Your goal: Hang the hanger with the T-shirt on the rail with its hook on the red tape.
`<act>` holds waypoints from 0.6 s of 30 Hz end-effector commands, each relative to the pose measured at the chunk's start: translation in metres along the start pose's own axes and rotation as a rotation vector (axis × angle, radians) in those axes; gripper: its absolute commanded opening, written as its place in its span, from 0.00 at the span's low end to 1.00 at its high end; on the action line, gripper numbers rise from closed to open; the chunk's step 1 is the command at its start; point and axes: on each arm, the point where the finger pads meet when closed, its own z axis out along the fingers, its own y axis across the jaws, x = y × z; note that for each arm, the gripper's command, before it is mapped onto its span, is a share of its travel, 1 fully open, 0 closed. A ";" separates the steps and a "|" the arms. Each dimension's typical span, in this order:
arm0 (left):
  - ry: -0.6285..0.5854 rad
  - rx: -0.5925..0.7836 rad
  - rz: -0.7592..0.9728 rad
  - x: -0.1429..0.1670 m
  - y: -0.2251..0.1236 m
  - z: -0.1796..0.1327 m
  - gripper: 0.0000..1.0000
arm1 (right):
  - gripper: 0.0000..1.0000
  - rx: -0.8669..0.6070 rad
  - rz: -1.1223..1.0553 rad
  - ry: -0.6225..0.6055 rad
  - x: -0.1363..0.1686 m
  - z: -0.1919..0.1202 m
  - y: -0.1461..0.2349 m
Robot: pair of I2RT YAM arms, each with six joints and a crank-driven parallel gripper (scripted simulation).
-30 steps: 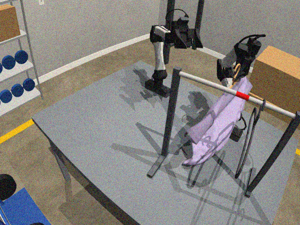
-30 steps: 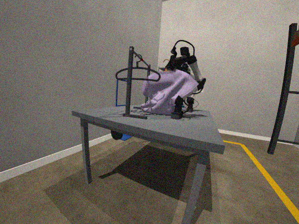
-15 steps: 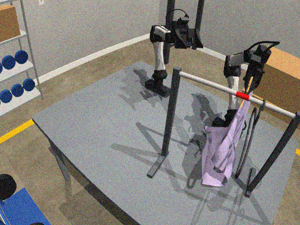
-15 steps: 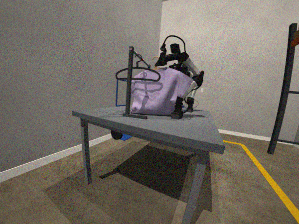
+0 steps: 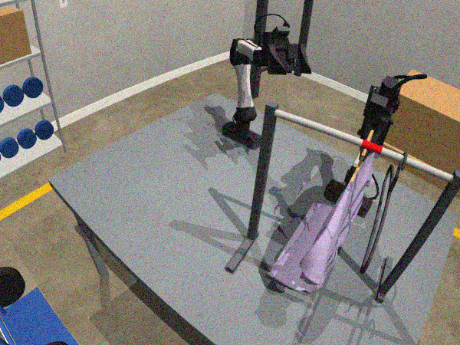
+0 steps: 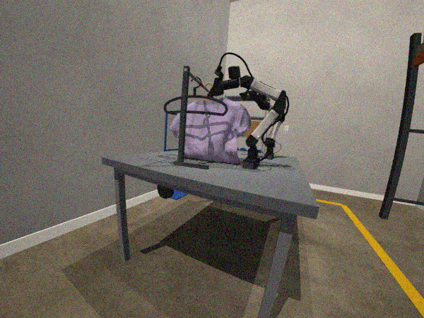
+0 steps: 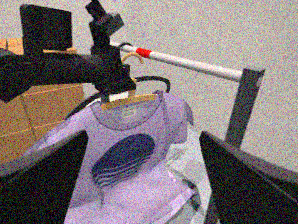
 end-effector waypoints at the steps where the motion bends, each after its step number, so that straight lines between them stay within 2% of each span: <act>1: -0.111 -0.094 0.010 -0.029 0.011 0.000 0.02 | 1.00 -0.018 -0.008 -0.055 -0.023 0.003 0.005; 16: -0.114 -0.094 0.010 -0.030 0.011 0.000 0.02 | 1.00 -0.018 -0.008 -0.056 -0.023 0.003 0.005; 18: -0.125 -0.096 0.011 -0.039 0.011 -0.002 0.02 | 1.00 -0.018 -0.008 -0.056 -0.023 0.003 0.005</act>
